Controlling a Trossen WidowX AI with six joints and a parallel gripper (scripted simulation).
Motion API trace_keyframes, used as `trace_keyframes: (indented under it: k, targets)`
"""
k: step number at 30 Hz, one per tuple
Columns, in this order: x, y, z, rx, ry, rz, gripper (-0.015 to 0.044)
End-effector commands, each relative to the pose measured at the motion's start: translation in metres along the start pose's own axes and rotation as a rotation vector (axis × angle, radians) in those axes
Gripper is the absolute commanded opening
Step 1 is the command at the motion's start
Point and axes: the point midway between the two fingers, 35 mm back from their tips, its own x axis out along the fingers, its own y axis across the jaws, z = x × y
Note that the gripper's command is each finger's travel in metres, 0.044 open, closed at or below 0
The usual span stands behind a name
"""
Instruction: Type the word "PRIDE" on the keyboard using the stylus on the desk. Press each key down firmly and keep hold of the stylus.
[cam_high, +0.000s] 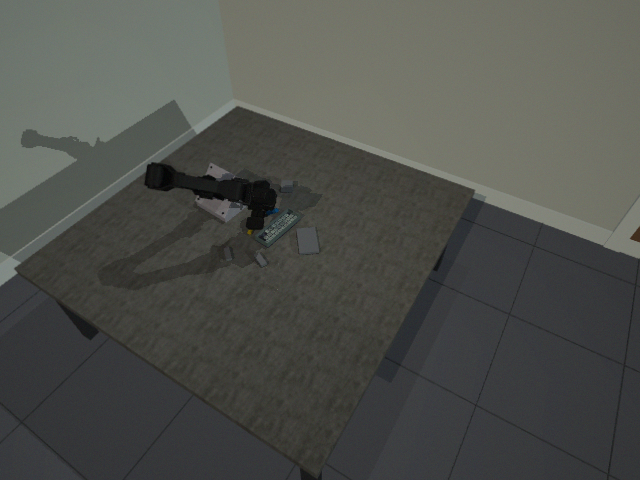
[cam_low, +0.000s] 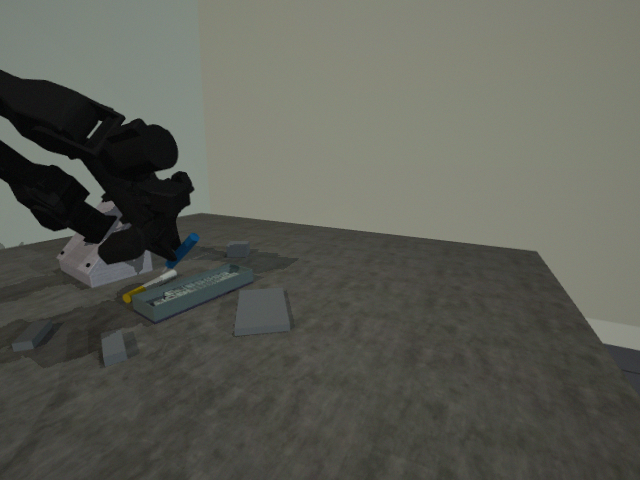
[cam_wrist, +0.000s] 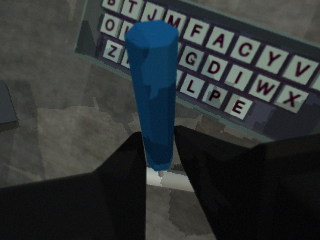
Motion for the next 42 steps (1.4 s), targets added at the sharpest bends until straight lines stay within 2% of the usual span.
trace_keyframes:
  k: [1, 14, 26, 42]
  targets:
    - [-0.005, -0.001, 0.004, -0.071, -0.070, 0.045, 0.0000]
    - [-0.028, -0.011, 0.017, -0.356, -0.359, 0.094, 0.0000]
    - [-0.056, -0.025, 0.026, -0.636, -0.638, -0.019, 0.0000]
    - [-0.046, -0.031, 0.023, -0.652, -0.653, -0.031, 0.0000]
